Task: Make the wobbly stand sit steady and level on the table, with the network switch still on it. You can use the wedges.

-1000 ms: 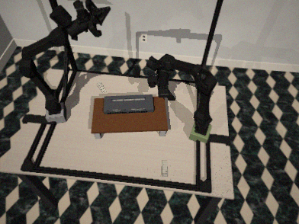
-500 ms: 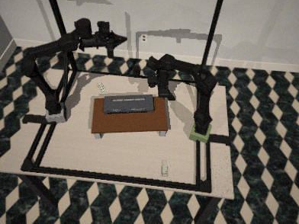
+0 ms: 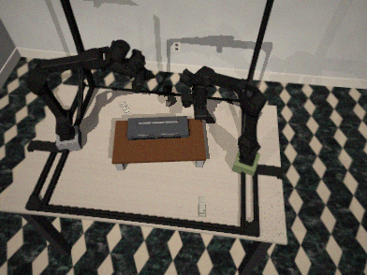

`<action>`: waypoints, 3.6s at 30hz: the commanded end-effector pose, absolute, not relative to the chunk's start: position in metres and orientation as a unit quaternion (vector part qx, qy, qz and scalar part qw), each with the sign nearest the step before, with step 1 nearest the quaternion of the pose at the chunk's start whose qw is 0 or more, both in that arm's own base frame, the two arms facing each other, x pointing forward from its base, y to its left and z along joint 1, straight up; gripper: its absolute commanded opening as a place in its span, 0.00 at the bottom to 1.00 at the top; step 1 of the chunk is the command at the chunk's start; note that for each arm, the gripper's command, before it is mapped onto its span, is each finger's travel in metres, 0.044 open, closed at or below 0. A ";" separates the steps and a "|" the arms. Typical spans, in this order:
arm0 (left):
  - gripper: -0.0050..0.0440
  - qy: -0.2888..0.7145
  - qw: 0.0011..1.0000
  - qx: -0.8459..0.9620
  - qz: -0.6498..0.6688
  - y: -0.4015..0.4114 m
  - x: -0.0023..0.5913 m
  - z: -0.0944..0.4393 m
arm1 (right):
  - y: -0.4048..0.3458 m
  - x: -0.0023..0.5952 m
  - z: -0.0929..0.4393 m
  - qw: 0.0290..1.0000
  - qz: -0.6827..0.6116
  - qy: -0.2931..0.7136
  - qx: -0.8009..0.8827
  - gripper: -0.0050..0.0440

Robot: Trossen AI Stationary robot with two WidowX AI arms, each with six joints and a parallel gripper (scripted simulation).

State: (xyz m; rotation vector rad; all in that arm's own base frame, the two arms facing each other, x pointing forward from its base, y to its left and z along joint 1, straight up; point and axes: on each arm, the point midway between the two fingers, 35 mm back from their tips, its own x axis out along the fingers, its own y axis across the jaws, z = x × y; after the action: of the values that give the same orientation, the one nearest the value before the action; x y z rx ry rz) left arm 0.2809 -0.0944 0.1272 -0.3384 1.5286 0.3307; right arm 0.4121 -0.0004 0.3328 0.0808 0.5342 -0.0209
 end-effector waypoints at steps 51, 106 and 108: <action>0.10 0.685 0.697 -0.152 0.148 -0.094 0.281 0.127 | 0.000 0.252 0.125 0.706 -0.047 0.706 0.047 0.10; 0.10 0.685 0.697 -0.152 0.148 -0.094 0.281 0.127 | 0.000 0.252 0.054 0.706 -0.047 0.706 0.047 0.10; 0.10 0.685 0.697 -0.152 0.148 -0.094 0.281 0.127 | 0.000 0.252 0.054 0.706 -0.047 0.706 0.047 0.10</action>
State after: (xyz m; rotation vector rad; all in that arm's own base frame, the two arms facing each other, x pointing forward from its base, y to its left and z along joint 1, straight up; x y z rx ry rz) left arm 0.2809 -0.0944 0.1272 -0.3384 1.5286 0.3307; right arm 0.2543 0.0006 0.0642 0.1034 1.5555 -0.0985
